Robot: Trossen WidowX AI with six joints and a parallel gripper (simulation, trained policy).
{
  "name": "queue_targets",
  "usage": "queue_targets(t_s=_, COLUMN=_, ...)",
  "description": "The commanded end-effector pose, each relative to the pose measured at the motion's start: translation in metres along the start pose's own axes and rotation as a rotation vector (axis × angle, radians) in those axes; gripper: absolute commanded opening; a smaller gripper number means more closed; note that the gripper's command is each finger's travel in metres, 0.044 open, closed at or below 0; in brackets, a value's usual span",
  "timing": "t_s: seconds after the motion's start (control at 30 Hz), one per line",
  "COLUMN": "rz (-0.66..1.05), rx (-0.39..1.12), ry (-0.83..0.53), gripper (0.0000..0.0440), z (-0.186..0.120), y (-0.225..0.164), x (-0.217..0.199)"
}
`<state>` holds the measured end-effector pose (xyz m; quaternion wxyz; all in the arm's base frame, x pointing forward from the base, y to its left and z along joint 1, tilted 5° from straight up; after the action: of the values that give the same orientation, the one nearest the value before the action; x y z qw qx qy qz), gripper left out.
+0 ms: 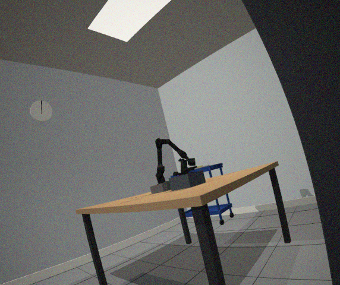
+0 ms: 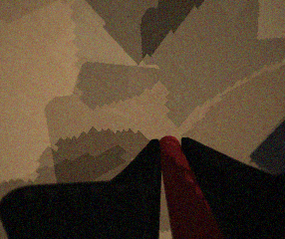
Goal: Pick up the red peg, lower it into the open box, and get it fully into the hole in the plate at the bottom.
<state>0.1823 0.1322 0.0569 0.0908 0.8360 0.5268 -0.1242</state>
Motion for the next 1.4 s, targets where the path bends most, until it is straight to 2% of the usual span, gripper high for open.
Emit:
queue_targets(t_s=0.0, rz=0.000, rx=-0.037, ry=0.018, gripper=0.0000, z=-0.018, y=0.008, x=0.001)
queue_targets(t_s=0.37, rz=0.026, rx=-0.103, ry=0.019, gripper=0.0000, z=-0.061, y=0.030, x=-0.010)
queue_targets(t_s=0.7, rz=0.125, rx=-0.153, ry=0.029, gripper=0.0000, z=-0.095, y=0.061, x=-0.024)
queue_targets(t_s=1.03, rz=0.249, rx=-0.182, ry=0.037, gripper=0.0000, z=-0.104, y=0.102, x=-0.045)
queue_targets(t_s=1.37, rz=0.324, rx=-0.192, ry=0.043, gripper=0.0000, z=-0.094, y=0.147, x=-0.068)
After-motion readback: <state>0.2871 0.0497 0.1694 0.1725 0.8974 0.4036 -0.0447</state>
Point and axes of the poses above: the point midway between the two fingers, 35 mm back from their tips, its own z axis out along the fingers, its own x axis across the jaws, y = z × x, the point moved 9 cm from there along -z, back along the fingers, and after that the axes turned 14 degrees about -z, right-handed, at the moved point
